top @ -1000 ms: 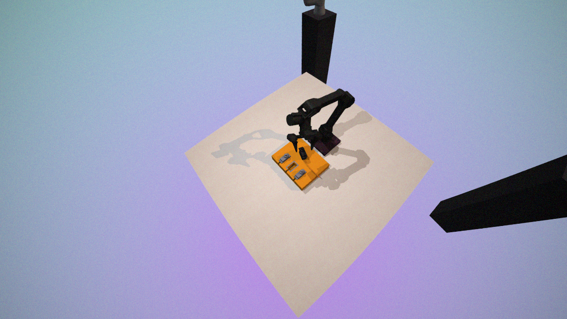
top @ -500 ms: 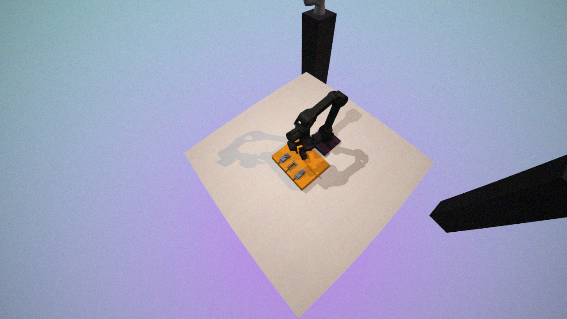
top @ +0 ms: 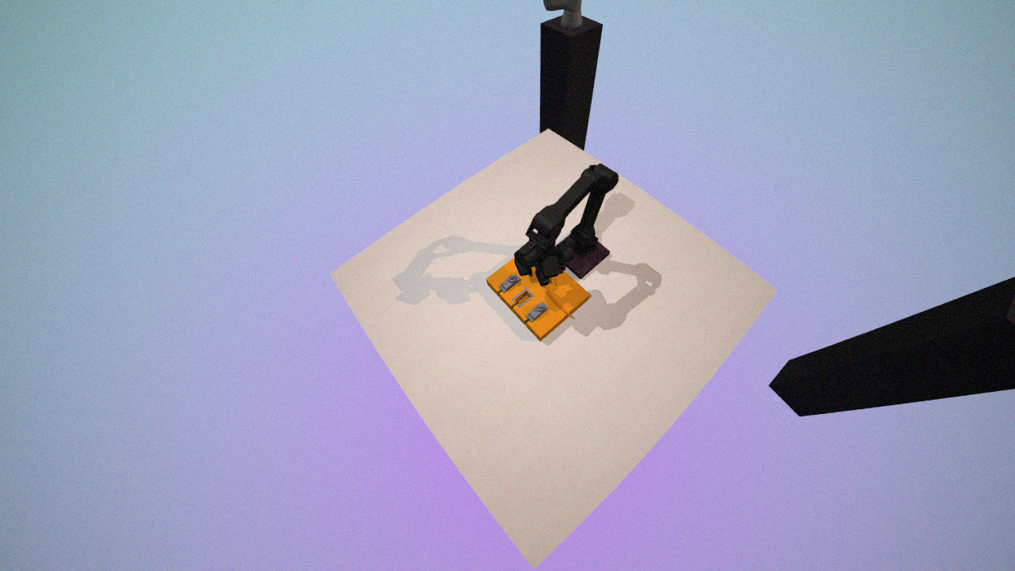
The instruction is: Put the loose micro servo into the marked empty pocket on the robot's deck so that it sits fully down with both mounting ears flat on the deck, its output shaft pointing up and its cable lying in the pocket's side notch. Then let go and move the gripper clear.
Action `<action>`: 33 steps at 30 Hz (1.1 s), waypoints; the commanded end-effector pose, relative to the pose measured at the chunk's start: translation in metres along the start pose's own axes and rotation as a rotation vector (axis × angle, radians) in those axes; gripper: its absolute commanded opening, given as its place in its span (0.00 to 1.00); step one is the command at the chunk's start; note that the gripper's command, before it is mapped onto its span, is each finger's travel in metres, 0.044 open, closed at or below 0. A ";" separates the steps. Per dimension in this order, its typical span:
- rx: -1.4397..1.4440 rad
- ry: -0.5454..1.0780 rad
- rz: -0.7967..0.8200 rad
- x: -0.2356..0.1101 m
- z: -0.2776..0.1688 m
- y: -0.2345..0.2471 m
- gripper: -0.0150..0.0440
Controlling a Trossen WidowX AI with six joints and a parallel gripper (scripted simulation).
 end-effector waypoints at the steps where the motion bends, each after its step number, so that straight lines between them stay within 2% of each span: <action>1: 0.003 0.012 0.007 0.017 -0.001 0.001 1.00; 20: 0.003 0.012 0.007 0.038 -0.001 0.001 1.00; 32: 0.003 0.012 0.007 0.038 -0.001 0.001 0.47; 33: 0.003 0.012 0.007 0.038 -0.001 0.001 0.45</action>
Point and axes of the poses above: the point midway between the two fingers, 35 mm back from their tips, its own x axis out along the fingers, its own y axis across the jaws, z = x × y, the point moved 5 cm from there along -x, back along the fingers, and after that the axes turned 3 degrees about x, right-handed, at the moved point
